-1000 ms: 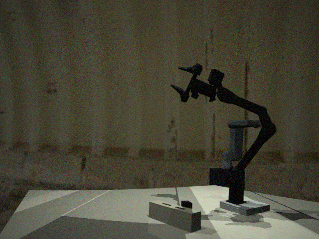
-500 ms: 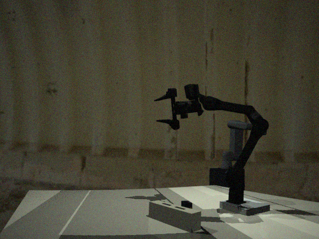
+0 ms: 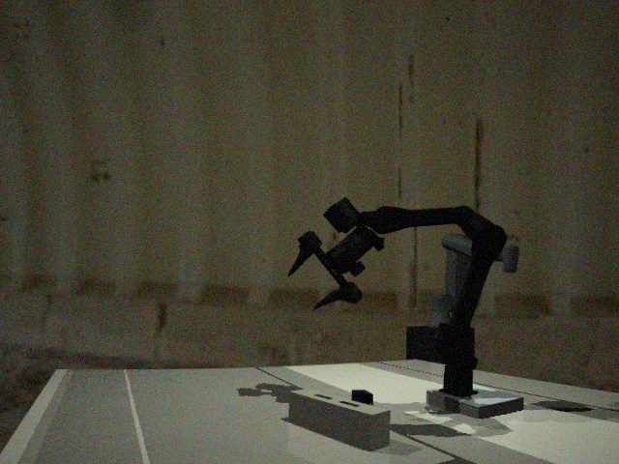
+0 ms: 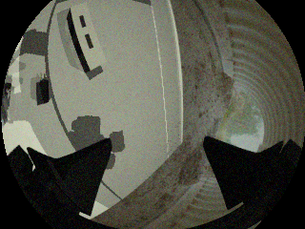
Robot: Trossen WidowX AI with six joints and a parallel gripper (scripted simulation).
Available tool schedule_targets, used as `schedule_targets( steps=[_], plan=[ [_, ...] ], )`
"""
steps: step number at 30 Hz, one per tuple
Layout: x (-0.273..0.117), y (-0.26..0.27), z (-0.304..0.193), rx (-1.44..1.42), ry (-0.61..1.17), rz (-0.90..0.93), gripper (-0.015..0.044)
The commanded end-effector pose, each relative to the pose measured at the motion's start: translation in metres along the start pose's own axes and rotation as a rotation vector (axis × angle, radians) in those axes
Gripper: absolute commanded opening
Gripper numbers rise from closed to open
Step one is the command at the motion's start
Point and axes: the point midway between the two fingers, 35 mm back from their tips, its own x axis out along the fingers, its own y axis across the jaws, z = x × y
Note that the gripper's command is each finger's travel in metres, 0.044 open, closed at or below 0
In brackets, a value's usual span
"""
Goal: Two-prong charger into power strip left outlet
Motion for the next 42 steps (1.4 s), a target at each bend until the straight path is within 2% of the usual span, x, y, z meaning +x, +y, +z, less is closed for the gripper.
schedule_targets(
  steps=[1, 10, 21, 42],
  plan=[
    [0.019, 0.036, 0.012, 0.036, -0.014, 0.153, 0.044],
    [0.038, 0.11, 0.038, 0.063, -0.016, 0.473, 0.044],
    [0.034, 0.187, 0.06, 0.026, 0.036, 0.829, 0.044],
    [0.047, 0.199, 0.062, 0.025, 0.038, 0.834, 0.044]
  ],
)
